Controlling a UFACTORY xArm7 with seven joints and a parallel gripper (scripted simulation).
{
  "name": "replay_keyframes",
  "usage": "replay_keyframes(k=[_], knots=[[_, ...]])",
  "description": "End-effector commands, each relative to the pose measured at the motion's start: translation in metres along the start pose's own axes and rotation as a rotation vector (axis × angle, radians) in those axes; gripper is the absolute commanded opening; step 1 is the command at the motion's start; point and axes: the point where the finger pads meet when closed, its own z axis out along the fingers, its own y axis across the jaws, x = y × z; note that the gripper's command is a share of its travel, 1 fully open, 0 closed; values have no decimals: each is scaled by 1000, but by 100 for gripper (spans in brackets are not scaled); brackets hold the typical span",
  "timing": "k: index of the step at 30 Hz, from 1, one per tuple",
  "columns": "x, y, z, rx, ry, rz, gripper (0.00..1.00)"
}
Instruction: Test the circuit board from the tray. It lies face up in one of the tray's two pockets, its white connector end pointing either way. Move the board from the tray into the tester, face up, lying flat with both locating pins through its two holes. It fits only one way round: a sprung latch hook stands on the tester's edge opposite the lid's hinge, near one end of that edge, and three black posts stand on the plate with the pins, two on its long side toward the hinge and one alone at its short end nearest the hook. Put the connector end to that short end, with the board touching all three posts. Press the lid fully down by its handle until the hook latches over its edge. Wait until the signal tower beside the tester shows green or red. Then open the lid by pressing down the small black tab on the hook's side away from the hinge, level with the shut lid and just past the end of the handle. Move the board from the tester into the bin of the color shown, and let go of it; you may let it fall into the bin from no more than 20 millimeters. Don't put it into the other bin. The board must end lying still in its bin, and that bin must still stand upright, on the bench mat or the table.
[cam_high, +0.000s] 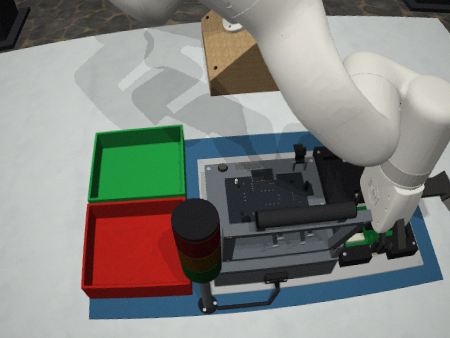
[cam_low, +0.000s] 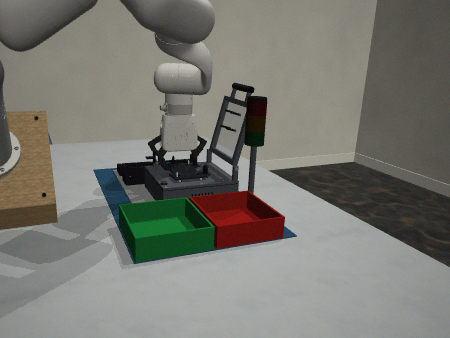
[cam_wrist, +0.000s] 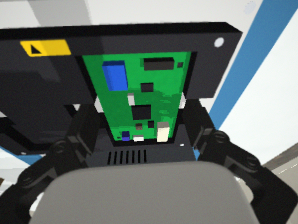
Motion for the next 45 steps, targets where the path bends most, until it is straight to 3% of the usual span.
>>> replay_keyframes(k=[1, 12, 13, 26, 27, 45], knots=[[2, 1, -2, -4, 4, 0, 100], [2, 1, 0, -4, 4, 0, 100], [2, 1, 0, -4, 4, 0, 95], [2, 1, 0, -4, 4, 0, 95], [2, 1, 0, -4, 4, 0, 89], [2, 1, 0, -4, 4, 0, 85]])
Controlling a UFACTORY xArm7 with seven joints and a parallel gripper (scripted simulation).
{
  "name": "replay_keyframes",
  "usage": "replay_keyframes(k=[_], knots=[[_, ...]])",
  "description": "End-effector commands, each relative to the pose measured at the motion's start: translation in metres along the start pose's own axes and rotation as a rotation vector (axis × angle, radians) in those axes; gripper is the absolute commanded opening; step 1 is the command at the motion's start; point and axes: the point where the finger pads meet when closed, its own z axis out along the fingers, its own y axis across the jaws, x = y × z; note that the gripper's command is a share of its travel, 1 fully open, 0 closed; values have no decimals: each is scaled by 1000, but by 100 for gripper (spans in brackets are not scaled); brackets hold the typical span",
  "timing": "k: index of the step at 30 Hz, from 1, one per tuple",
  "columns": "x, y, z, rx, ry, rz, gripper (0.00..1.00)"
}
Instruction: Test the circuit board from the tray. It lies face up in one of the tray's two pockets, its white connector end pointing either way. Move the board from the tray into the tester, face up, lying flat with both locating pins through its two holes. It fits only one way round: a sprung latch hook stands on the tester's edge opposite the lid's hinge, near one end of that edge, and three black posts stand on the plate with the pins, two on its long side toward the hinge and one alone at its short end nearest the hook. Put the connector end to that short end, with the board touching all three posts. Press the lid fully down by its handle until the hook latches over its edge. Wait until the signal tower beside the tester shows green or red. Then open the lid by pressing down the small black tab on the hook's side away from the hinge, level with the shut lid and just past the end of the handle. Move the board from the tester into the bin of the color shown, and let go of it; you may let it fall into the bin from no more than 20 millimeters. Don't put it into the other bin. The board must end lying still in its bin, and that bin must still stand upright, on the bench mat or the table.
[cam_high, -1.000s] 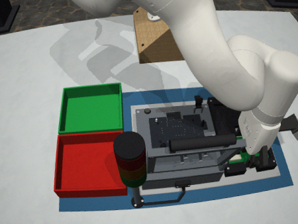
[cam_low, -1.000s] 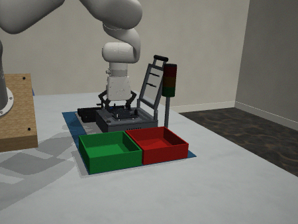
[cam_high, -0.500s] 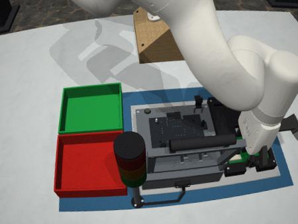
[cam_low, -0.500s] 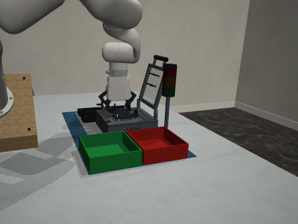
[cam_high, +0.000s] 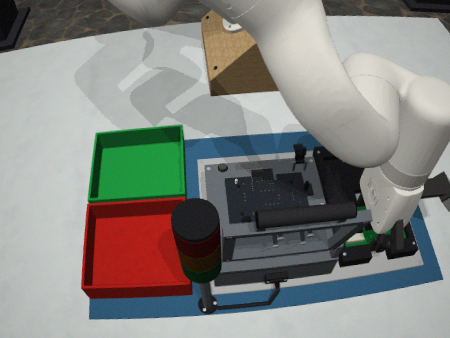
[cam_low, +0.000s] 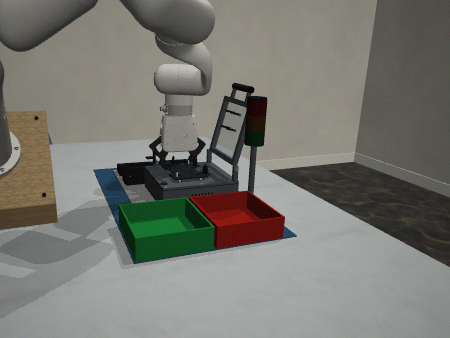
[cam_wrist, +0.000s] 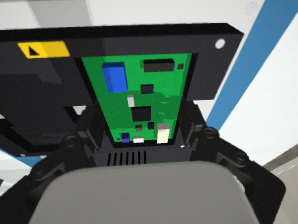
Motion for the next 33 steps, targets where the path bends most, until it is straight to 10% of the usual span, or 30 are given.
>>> replay_keyframes(k=[1, 33], knots=[[1, 1, -2, -4, 4, 0, 85], [1, 1, -2, -4, 4, 0, 79]])
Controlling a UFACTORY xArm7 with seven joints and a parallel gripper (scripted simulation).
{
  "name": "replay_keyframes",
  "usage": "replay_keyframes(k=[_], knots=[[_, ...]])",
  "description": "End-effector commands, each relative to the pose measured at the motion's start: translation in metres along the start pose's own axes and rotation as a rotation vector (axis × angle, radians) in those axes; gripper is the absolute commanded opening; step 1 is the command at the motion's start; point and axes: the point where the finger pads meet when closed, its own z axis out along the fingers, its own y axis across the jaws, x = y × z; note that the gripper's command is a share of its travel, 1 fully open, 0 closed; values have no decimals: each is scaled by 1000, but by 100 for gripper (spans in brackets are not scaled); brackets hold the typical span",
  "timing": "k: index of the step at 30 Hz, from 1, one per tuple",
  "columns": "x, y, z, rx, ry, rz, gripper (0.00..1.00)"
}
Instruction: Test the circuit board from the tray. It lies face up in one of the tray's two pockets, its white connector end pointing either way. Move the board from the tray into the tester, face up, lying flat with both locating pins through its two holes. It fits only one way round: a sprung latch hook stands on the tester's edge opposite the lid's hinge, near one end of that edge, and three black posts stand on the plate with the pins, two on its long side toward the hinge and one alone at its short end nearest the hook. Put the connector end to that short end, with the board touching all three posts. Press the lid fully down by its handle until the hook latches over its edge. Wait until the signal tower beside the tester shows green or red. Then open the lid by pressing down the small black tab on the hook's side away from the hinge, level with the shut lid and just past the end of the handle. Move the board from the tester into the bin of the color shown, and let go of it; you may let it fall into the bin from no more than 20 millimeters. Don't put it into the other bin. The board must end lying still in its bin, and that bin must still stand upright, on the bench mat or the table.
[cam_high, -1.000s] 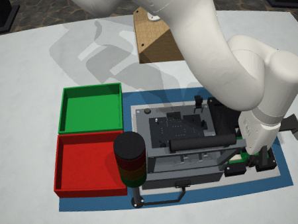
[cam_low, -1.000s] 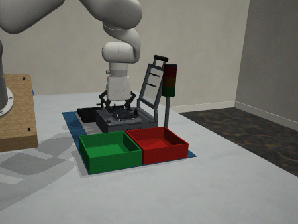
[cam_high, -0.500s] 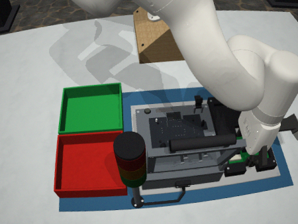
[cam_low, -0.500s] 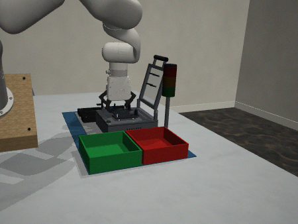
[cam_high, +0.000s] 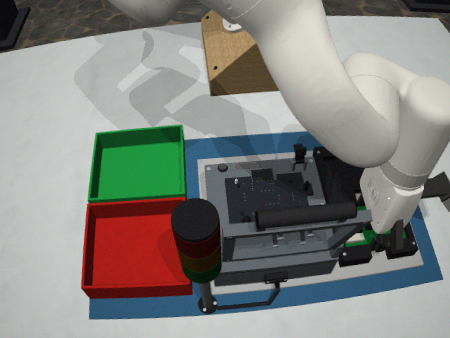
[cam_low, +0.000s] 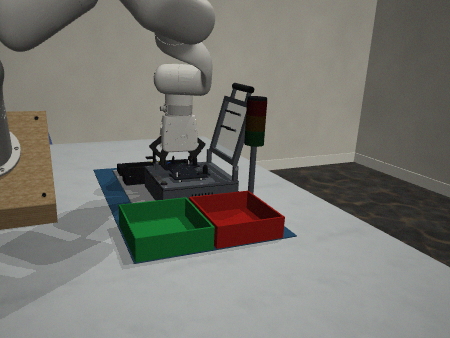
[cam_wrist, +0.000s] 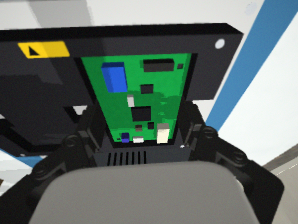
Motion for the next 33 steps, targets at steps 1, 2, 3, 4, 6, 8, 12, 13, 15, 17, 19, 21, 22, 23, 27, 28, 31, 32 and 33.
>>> replay_keyframes(k=[1, 2, 3, 4, 6, 8, 12, 13, 15, 17, 19, 21, 22, 23, 27, 28, 31, 32, 33], knots=[[1, 1, -2, -4, 3, 0, 79], [1, 1, -2, -4, 3, 0, 79], [1, 1, -2, -4, 3, 0, 79], [1, 1, -2, -4, 3, 0, 79], [1, 1, -2, -4, 3, 0, 79], [1, 1, -2, -4, 3, 0, 79], [1, 1, -2, -4, 3, 0, 79], [1, 1, -2, -4, 3, 0, 79], [1, 1, -2, -4, 3, 0, 79], [1, 1, -2, -4, 3, 0, 79], [1, 1, -2, -4, 3, 0, 79], [1, 1, -2, -4, 3, 0, 79], [1, 1, -2, -4, 3, 0, 79], [1, 1, -2, -4, 3, 0, 79], [1, 1, -2, -4, 3, 0, 79], [1, 1, -3, -4, 3, 0, 79], [1, 1, -4, -4, 3, 0, 79], [1, 1, -4, -4, 3, 0, 79], [1, 1, -5, -4, 3, 0, 79]])
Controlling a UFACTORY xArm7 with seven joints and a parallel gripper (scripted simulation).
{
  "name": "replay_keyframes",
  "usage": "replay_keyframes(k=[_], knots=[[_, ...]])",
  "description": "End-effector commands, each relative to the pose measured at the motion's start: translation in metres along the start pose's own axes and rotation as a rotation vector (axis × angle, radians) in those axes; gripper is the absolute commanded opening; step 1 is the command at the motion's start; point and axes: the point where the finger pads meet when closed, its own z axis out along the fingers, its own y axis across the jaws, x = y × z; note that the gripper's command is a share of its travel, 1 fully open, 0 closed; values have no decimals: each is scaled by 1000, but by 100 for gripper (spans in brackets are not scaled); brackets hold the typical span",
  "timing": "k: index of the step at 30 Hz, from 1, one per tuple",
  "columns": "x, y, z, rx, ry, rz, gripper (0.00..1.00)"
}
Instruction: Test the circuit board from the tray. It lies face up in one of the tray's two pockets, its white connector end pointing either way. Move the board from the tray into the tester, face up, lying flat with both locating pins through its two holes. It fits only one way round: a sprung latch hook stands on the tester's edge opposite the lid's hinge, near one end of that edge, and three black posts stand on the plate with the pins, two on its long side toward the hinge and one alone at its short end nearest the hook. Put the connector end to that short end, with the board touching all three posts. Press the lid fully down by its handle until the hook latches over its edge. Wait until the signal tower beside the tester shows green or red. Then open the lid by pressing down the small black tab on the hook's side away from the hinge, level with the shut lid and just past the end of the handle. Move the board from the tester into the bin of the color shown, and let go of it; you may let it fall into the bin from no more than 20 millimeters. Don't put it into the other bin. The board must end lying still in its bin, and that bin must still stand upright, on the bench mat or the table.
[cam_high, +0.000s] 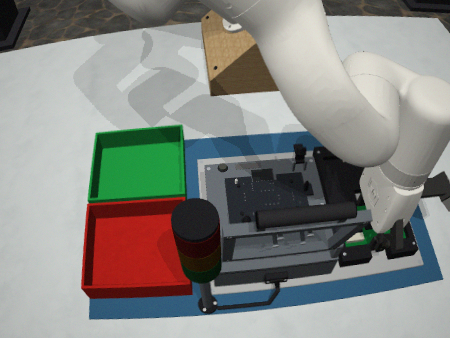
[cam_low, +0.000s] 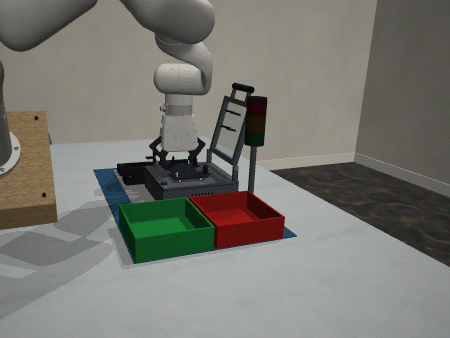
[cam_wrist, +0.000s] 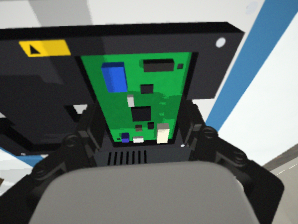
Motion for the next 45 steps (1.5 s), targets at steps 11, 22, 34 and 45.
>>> replay_keyframes(k=[11, 22, 34, 45], knots=[[2, 2, -16, -5, 5, 0, 79], [2, 2, -30, -5, 5, 0, 79], [2, 2, -32, -5, 5, 0, 79], [2, 1, -60, -5, 5, 0, 79]])
